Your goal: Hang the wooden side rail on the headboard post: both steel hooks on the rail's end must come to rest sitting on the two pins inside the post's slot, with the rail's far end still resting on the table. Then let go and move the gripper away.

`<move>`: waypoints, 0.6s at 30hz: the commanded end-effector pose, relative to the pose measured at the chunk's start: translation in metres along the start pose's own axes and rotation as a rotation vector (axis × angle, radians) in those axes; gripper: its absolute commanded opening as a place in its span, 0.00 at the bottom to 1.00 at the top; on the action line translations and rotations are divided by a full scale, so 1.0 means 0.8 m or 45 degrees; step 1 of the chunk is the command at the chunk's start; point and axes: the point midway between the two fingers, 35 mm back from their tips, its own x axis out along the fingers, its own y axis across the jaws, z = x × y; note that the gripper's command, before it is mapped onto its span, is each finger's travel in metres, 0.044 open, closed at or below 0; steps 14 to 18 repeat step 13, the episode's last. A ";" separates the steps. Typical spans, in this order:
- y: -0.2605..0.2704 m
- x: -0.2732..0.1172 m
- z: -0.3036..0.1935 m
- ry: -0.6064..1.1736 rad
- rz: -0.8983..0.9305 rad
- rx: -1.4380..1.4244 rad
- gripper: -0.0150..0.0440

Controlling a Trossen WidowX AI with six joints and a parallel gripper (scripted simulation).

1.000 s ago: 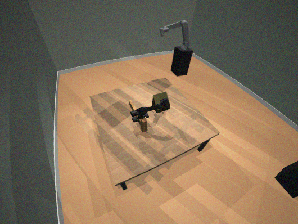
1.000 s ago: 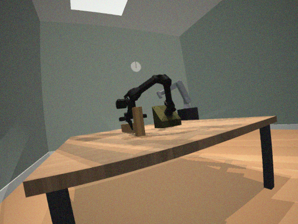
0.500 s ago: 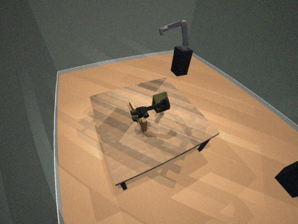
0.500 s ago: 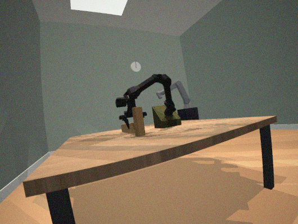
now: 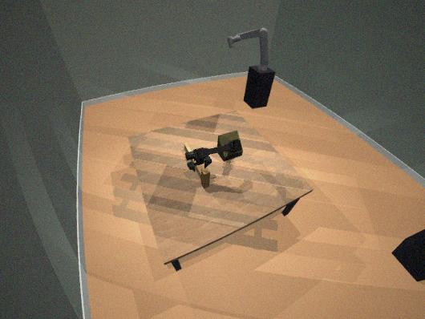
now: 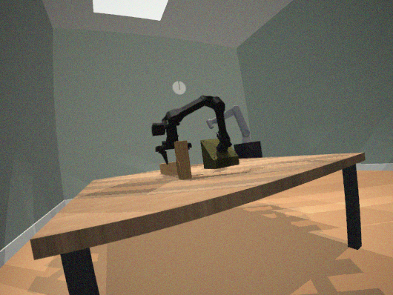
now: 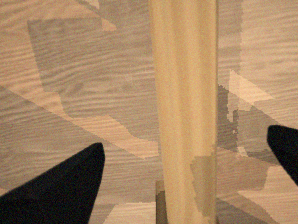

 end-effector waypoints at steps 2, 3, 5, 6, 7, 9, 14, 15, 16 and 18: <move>-0.001 0.000 0.023 0.001 -0.002 0.017 1.00; -0.001 0.000 0.023 0.001 -0.002 0.017 1.00; -0.001 0.000 0.023 0.001 -0.002 0.017 1.00; -0.001 -0.001 0.019 0.003 -0.002 0.023 1.00; -0.001 -0.001 0.019 0.003 -0.002 0.023 1.00; -0.001 -0.001 0.019 0.003 -0.002 0.023 1.00; -0.001 -0.001 0.019 0.003 -0.002 0.023 1.00; -0.001 -0.001 0.019 0.003 -0.002 0.023 1.00; -0.001 -0.001 0.019 0.003 -0.002 0.023 1.00; -0.001 -0.001 0.019 0.003 -0.002 0.023 1.00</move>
